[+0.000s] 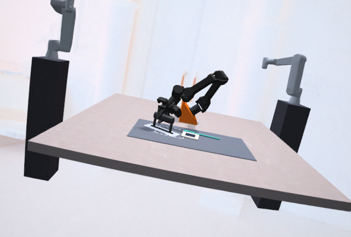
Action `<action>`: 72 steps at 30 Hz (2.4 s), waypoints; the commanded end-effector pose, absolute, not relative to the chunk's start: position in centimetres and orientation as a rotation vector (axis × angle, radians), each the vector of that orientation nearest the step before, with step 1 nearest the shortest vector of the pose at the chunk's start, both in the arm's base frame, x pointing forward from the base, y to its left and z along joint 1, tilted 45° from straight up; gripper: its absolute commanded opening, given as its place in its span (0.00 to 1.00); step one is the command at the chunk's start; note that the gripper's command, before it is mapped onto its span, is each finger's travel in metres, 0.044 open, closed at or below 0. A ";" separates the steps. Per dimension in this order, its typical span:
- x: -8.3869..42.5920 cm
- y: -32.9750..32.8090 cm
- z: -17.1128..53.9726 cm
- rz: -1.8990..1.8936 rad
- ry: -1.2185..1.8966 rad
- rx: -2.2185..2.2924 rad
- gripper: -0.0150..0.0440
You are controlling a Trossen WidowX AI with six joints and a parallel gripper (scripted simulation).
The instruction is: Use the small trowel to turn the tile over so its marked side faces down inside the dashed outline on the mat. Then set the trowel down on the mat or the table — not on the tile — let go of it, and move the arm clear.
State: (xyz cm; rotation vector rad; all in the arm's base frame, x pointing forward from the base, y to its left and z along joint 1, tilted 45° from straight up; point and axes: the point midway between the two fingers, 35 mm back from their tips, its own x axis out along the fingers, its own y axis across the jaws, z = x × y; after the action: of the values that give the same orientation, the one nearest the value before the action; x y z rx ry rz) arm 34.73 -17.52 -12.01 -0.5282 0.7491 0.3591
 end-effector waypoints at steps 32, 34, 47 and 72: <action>40.1 -13.2 1.7 0.415 0.610 -0.590 0.25; 40.6 -11.7 3.1 0.425 0.586 -0.595 0.25; 41.3 -1.2 11.9 0.506 0.410 -0.591 0.25; 40.9 2.5 11.9 0.525 0.374 -0.583 0.25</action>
State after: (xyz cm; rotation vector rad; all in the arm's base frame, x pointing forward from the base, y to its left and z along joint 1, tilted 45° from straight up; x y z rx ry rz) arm 40.75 2.69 11.98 -0.5866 0.3768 0.5453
